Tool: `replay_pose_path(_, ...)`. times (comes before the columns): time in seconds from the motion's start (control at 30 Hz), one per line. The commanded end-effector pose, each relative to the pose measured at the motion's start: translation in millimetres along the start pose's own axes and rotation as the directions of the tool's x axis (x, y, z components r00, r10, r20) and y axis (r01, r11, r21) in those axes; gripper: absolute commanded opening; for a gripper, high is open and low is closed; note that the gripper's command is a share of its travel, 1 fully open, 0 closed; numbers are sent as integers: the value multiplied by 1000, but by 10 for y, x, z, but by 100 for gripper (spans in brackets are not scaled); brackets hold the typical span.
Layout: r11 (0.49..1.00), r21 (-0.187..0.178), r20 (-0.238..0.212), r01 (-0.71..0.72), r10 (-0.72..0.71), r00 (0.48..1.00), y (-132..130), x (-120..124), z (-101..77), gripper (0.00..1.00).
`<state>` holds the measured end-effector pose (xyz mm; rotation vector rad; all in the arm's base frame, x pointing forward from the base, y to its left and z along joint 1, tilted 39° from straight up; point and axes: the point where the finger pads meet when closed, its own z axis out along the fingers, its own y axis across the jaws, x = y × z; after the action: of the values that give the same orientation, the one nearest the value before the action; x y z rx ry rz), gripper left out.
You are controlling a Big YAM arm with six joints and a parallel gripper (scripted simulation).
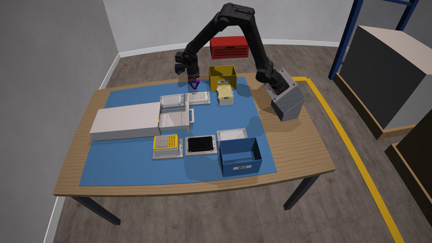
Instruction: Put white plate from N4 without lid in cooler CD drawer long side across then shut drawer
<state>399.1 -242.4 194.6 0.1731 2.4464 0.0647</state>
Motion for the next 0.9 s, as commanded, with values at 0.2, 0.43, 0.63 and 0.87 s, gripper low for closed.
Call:
replay_pose_path(0.2, 1000, -10, -8, -6, 6, 1000, 37, 39, 208, 100)
replay_pose_path(0.43, 1000, -10, -8, -6, 6, 1000, 38, 42, 302, 100)
replay_pose_path(0.63, 1000, -10, -8, -6, 6, 1000, 40, 44, 382, 100)
replay_pose_path(0.87, 1000, -10, -8, -6, 6, 1000, 41, 46, 449, 100)
